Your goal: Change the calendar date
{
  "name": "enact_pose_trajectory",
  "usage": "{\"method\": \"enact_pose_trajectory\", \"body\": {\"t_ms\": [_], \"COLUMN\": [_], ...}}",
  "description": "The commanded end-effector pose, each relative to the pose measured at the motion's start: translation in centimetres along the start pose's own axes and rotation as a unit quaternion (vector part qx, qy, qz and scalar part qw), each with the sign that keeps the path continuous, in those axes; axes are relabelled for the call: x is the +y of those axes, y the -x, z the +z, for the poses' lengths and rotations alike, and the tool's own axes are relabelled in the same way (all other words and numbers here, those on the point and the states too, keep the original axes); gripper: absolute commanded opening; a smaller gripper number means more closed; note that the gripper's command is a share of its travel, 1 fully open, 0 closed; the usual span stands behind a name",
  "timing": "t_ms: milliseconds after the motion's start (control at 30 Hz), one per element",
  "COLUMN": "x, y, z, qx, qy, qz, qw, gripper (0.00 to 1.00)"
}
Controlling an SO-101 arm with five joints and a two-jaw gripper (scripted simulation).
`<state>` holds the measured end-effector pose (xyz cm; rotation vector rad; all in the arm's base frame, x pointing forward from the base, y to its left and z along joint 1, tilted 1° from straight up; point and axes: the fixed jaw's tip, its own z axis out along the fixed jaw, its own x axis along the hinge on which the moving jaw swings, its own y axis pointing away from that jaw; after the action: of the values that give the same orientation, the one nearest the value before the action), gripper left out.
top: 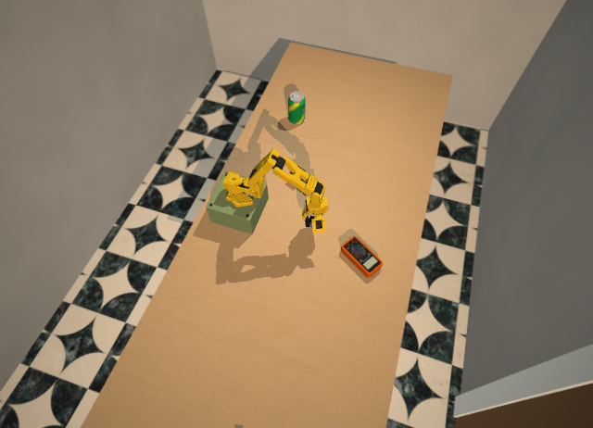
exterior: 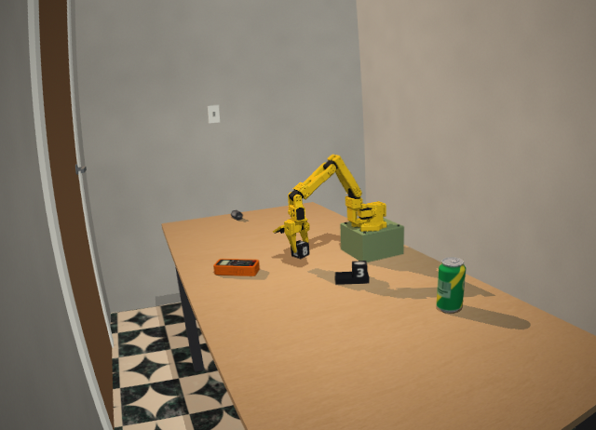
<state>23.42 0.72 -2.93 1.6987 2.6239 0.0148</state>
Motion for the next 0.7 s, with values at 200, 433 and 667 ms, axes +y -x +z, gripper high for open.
{"method": "enact_pose_trajectory", "body": {"t_ms": [200, 433, 667], "x": [0.05, 0.2, 0.2], "y": [-0.37, -0.72, -0.72], "z": [0.17, -0.04, -0.04], "qx": [0.003, 0.004, 0.004], "qy": [-0.007, -0.009, -0.009], "qz": [0.008, 0.001, 0.001], "qw": [1.0, 1.0, 1.0], "gripper": [0.0, 0.0, 0.0]}}
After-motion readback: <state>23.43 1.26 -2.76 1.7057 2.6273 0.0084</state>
